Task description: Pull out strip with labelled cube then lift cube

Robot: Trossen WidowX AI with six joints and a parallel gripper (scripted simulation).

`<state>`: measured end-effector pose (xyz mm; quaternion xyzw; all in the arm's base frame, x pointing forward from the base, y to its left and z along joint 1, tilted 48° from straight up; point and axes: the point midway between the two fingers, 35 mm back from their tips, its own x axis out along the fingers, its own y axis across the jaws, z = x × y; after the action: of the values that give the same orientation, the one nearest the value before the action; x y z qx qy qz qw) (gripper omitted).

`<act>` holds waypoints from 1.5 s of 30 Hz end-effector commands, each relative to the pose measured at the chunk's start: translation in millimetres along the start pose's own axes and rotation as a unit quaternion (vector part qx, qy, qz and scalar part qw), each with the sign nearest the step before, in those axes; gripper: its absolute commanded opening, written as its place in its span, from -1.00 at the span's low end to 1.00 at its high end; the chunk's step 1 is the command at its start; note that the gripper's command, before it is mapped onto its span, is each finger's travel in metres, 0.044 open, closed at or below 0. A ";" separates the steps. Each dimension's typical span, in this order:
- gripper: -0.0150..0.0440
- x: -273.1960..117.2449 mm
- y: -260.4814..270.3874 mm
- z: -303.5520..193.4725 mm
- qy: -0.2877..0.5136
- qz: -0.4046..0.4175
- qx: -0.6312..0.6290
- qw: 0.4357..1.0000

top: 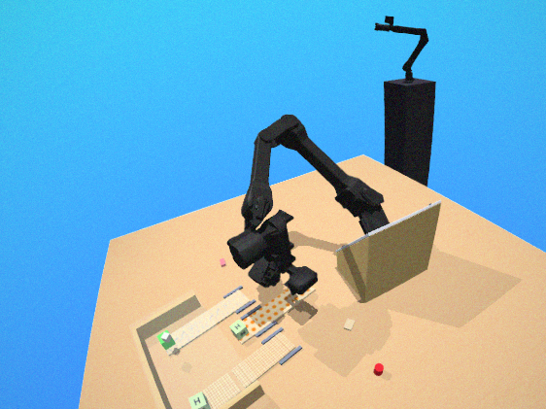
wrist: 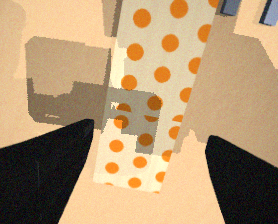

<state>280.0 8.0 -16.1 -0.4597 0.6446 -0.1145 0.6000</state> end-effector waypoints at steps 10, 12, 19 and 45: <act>1.00 -6.3 -4.8 49.0 0.001 0.003 -0.005 1.000; 1.00 -7.4 -5.8 56.5 0.001 0.003 -0.005 1.000; 1.00 -11.1 -8.8 83.3 0.000 0.003 -0.004 1.000; 0.47 -10.2 -11.4 154.3 -0.001 0.003 -0.003 1.000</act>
<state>418.0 75.1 -34.8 -0.4611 0.6428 -0.1117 0.6014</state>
